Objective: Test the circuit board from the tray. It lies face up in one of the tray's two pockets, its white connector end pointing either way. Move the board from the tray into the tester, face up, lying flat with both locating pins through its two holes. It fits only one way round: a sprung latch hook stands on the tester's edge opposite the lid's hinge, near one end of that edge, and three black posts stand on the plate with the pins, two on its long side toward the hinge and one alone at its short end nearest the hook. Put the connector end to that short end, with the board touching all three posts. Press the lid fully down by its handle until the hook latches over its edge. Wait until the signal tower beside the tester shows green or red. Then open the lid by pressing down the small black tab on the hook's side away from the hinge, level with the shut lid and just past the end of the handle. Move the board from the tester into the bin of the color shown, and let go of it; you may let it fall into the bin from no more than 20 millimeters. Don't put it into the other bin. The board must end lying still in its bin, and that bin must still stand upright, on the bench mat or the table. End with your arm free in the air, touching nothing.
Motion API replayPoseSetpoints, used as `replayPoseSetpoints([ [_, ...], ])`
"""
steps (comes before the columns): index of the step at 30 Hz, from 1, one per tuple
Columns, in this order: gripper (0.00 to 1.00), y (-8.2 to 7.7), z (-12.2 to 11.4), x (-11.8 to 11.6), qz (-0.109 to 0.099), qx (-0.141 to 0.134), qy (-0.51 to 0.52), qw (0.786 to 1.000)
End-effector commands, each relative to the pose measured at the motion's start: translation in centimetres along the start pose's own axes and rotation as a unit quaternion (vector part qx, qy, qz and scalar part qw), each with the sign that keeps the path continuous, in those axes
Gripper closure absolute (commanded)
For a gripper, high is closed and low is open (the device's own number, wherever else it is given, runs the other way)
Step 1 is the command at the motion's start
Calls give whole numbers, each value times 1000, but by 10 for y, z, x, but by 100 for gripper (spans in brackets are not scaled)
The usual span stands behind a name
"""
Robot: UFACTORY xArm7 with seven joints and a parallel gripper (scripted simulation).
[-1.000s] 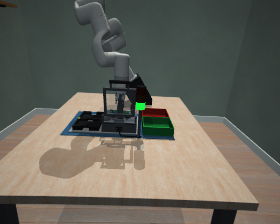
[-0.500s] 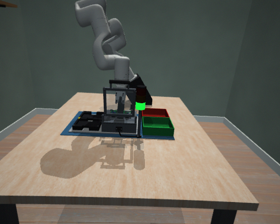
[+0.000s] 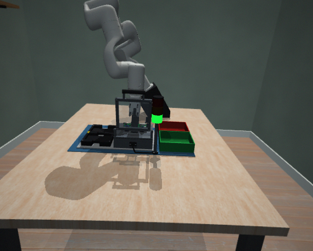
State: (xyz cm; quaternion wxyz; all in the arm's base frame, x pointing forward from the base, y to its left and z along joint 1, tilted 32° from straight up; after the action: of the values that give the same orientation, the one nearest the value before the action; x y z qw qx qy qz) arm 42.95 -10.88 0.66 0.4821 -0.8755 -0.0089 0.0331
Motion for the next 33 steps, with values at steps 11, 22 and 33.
replayPoseSetpoints([
  [11, 11, -1, 0, 1, -2, 0, 0, 1000],
  [22, 15, -1, 0, 1, -2, 0, 0, 1000],
  [33, 19, -1, 0, 1, -2, 0, 0, 1000],
])
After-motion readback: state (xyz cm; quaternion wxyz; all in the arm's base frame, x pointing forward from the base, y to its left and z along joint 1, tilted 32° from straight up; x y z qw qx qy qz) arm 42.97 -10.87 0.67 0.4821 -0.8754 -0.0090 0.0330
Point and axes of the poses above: the point where the finger pads meet when closed, its own y axis out along the fingers, its own x axis across the jaws, z = x × y, the point moved 4 cm from there along -y, back along the fingers, and after that the axes turned 12 degrees about -y, right-handed, at the moved point
